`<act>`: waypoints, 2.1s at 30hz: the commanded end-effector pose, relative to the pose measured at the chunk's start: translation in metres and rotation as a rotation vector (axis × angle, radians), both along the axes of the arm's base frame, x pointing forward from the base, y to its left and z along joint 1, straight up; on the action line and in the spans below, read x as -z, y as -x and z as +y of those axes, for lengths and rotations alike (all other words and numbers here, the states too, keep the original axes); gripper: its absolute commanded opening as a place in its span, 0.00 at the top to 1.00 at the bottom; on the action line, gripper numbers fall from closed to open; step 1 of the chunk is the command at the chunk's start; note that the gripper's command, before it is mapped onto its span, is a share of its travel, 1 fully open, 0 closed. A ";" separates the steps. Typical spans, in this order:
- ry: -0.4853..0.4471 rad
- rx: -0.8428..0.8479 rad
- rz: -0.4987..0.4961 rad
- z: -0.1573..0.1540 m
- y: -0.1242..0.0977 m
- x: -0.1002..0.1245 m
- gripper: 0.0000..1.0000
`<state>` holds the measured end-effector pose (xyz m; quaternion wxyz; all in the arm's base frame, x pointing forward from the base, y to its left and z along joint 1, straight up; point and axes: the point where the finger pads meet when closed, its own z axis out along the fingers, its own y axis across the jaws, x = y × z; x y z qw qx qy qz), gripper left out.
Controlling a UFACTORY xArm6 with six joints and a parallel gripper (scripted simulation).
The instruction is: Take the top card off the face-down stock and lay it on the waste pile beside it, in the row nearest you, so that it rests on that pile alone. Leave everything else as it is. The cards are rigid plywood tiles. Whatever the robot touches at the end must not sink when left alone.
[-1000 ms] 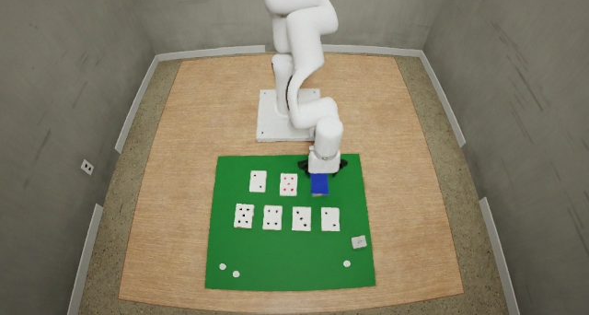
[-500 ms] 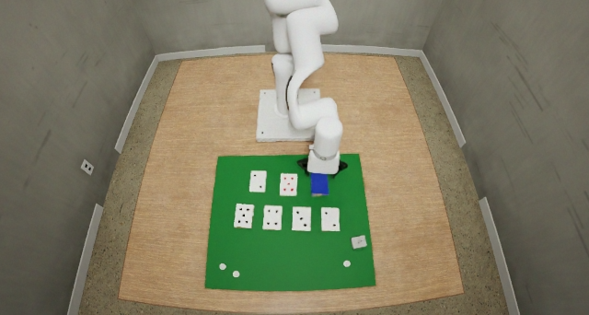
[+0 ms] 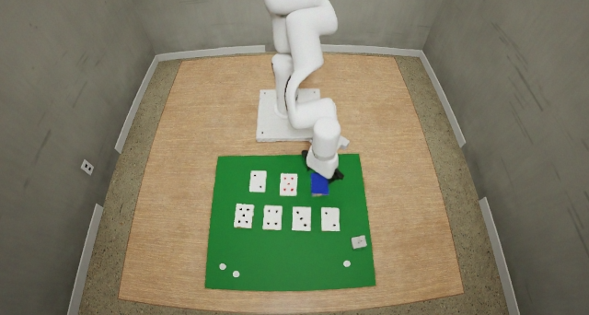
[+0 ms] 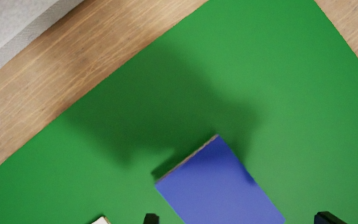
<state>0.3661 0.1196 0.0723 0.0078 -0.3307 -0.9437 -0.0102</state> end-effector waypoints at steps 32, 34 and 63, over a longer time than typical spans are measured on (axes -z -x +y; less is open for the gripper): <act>-0.006 2.014 0.050 0.001 -0.003 -0.001 0.00; -0.002 2.133 0.050 0.001 -0.003 -0.001 0.00; 0.019 2.454 0.024 0.001 -0.003 0.005 0.13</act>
